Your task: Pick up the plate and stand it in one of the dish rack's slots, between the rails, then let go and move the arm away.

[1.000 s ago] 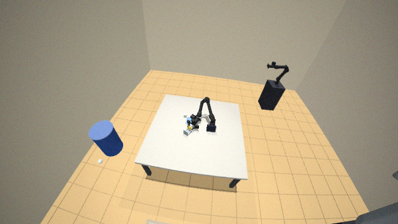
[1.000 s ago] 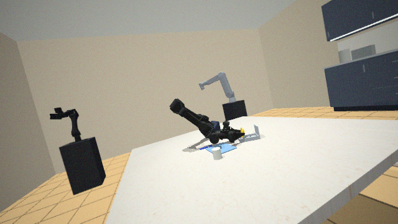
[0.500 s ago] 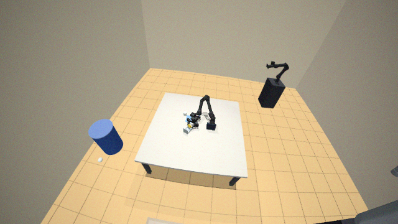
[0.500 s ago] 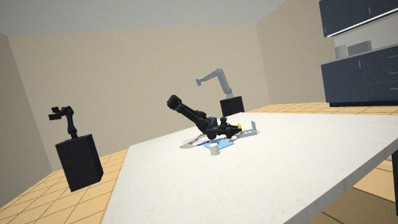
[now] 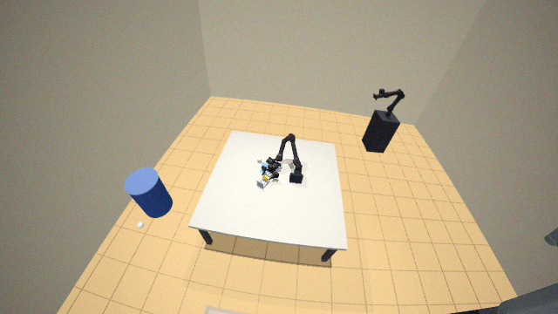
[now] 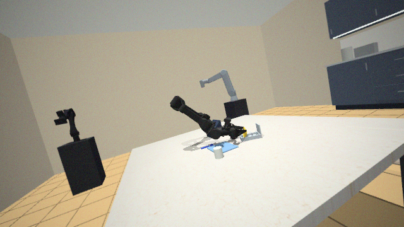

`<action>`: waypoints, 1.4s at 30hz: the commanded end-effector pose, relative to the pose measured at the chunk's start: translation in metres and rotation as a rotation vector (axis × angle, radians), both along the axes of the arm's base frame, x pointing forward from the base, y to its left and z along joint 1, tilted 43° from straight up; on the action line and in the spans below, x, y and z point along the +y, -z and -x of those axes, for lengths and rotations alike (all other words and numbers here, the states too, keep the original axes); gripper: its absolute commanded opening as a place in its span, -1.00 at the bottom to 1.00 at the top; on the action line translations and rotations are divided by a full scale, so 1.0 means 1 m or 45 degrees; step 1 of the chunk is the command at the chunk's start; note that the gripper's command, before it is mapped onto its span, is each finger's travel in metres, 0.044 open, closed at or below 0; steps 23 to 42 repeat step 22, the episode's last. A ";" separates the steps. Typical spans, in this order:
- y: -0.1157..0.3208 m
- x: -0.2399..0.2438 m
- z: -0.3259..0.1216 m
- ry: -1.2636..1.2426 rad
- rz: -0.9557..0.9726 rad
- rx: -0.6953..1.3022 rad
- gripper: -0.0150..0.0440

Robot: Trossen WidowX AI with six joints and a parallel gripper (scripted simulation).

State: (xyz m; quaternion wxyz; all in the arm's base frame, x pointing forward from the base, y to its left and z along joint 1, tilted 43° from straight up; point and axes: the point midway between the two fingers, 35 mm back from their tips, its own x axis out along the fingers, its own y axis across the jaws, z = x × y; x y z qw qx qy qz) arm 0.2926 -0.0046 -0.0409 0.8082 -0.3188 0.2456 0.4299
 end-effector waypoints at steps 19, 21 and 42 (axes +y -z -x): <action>-0.070 0.075 -0.009 0.154 0.015 0.249 0.86; -0.070 0.077 -0.008 0.204 0.027 0.317 0.86; -0.070 0.079 -0.006 0.231 0.034 0.351 0.86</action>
